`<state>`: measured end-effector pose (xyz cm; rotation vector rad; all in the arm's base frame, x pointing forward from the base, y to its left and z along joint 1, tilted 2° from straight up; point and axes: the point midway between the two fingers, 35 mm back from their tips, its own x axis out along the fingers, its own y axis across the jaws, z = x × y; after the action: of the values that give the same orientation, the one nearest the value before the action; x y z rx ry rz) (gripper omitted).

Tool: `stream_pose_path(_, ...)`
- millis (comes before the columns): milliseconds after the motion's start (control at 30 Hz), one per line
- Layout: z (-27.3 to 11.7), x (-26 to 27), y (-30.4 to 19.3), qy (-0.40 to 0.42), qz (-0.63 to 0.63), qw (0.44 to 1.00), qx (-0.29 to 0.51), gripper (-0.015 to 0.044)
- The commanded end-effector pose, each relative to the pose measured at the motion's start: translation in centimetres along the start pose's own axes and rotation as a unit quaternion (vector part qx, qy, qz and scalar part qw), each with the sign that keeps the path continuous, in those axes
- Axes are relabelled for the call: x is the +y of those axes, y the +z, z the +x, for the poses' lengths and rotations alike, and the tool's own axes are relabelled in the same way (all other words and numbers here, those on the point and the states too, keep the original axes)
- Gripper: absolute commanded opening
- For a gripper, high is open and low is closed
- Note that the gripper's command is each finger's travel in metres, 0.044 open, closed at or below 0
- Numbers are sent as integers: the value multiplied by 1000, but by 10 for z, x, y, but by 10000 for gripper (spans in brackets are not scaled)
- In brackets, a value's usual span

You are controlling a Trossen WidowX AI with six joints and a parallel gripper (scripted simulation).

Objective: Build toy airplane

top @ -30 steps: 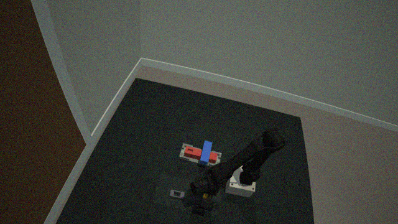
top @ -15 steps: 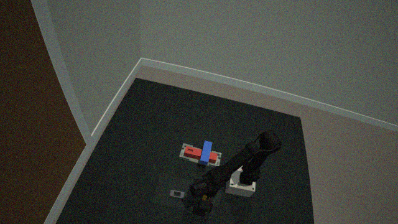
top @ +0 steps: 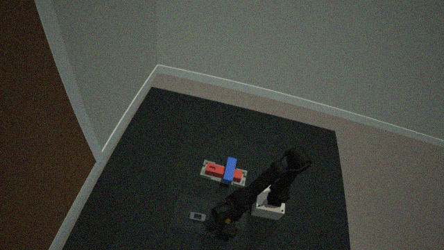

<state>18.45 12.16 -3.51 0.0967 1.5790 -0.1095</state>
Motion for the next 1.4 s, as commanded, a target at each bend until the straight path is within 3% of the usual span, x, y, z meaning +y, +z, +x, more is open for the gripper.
stream_pose_path(0, 1, 0, -1, 0, 2, 1000, 2, 256)
stream_pose_path(233, 1, 0, -1, 0, 2, 1000, 2, 72)
stream_pose_path(500, 1, 0, -1, 0, 2, 1000, 2, 0)
stream_pose_path(1367, -60, 6, 6, -3, 2, 1000, 6, 0)
